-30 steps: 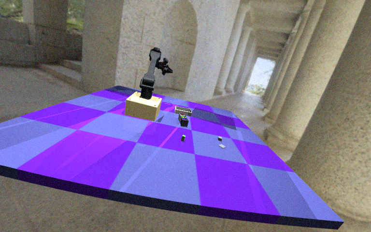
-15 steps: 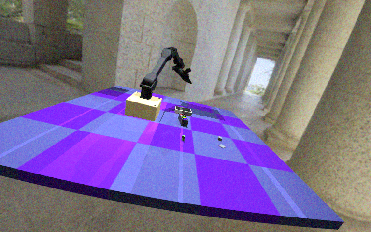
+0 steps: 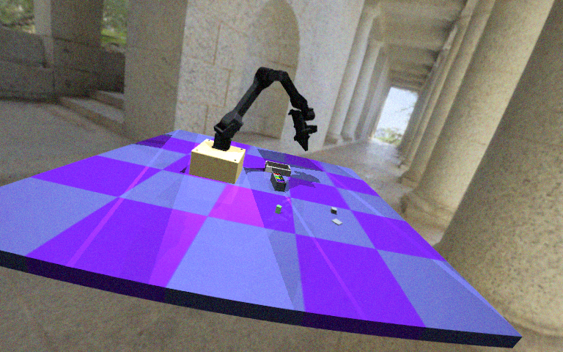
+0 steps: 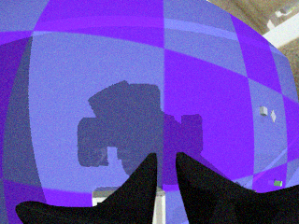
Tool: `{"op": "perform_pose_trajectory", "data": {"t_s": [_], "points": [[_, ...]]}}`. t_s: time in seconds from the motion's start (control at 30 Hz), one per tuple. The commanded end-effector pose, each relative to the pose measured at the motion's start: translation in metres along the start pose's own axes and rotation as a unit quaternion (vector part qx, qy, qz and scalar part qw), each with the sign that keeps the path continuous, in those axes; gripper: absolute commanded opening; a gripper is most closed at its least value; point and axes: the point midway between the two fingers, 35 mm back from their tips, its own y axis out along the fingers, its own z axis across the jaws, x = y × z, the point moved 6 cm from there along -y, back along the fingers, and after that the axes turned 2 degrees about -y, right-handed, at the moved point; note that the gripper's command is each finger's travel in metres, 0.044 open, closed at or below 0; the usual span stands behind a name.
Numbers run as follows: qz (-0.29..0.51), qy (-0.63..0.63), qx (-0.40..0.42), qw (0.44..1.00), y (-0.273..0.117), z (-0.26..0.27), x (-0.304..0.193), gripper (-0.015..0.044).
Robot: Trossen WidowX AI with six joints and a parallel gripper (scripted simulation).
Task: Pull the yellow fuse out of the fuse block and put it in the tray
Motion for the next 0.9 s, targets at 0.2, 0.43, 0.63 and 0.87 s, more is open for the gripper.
{"op": "perform_pose_trajectory", "data": {"t_s": [0.2,0.43,0.63,0.87], "points": [[0.156,-0.046,0.068,0.984,0.064,-0.142,-0.058,0.0063],[0.210,-0.043,0.162,0.963,0.076,-0.215,-0.135,0.0063],[0.212,-0.041,0.172,0.961,0.074,-0.219,-0.147,0.0063],[0.212,-0.041,0.172,0.961,0.077,-0.218,-0.149,0.0063]]}}
